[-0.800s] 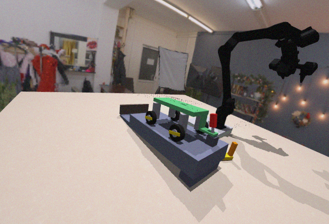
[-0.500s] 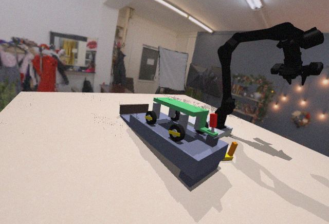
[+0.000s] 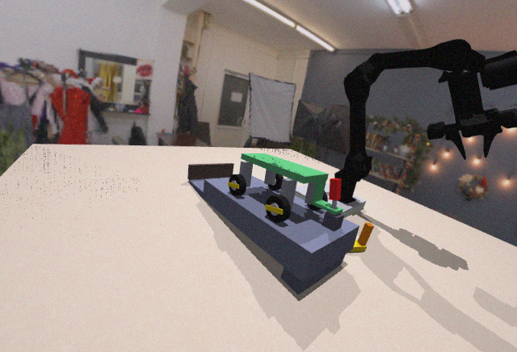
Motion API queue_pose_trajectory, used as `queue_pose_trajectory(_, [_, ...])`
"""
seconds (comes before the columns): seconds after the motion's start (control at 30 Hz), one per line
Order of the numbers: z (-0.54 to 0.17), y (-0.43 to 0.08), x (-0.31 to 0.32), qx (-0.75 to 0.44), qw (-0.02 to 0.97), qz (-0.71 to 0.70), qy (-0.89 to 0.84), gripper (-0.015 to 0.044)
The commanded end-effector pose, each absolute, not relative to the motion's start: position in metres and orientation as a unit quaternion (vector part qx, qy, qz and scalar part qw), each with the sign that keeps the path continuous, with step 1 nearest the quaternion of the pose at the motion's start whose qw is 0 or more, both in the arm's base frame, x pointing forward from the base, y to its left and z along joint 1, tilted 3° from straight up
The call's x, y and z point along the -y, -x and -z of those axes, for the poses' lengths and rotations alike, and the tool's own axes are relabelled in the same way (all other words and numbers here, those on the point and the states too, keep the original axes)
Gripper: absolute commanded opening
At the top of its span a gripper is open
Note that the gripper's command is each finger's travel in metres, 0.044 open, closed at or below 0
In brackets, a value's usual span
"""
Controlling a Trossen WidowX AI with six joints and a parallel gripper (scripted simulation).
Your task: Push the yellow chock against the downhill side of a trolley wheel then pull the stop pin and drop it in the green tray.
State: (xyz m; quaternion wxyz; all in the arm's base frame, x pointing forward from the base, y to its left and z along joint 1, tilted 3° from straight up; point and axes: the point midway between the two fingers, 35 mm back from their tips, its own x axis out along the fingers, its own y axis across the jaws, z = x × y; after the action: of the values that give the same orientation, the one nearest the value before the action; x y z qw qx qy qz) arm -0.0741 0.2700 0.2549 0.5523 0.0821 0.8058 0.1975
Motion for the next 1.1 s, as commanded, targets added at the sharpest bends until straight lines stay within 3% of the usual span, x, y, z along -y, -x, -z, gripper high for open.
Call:
queue_pose_trajectory(0.0, [-0.238,0.046,-0.273,-0.776,0.587,-0.225,-0.049,0.0190])
queue_pose_trajectory(0.57, [-0.183,-0.072,-0.247,-0.651,0.670,-0.320,0.160,0.0190])
queue_pose_trajectory(1.07, [-0.143,-0.150,-0.178,-0.584,0.616,-0.365,0.381,0.0190])
